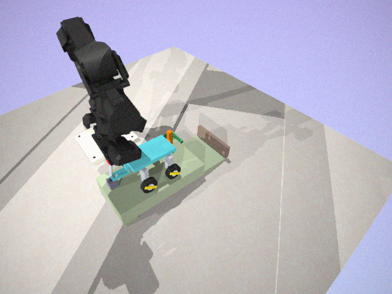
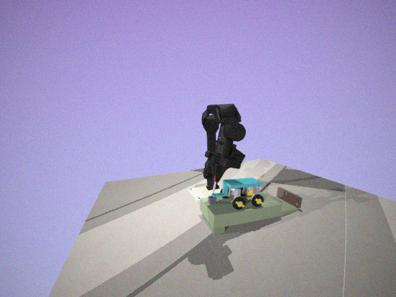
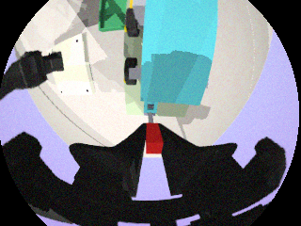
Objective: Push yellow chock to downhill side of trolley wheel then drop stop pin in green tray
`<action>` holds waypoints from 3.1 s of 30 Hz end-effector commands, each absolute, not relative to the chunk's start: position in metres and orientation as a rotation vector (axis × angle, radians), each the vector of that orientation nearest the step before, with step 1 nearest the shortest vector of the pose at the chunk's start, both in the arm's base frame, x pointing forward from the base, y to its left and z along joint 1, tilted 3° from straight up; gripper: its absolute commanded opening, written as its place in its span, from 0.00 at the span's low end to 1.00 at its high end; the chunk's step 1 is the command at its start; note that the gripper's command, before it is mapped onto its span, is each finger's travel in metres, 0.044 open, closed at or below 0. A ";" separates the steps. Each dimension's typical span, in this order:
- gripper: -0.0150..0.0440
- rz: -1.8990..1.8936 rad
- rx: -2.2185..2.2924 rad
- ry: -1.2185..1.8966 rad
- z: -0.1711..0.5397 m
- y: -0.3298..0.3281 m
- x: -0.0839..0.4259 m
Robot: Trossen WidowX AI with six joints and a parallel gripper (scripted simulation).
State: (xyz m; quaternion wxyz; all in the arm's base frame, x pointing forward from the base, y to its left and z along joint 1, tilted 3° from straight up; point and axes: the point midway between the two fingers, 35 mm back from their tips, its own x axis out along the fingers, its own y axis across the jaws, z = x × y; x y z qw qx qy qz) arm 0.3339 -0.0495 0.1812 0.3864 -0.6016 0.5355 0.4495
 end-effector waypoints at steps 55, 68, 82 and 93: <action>0.25 1.139 -1.534 1.379 0.191 -0.094 0.255; 0.25 1.142 -1.530 1.375 0.184 -0.047 0.253; 0.25 1.146 -1.526 1.371 0.175 0.009 0.248; 0.25 1.149 -1.522 1.368 0.169 0.050 0.242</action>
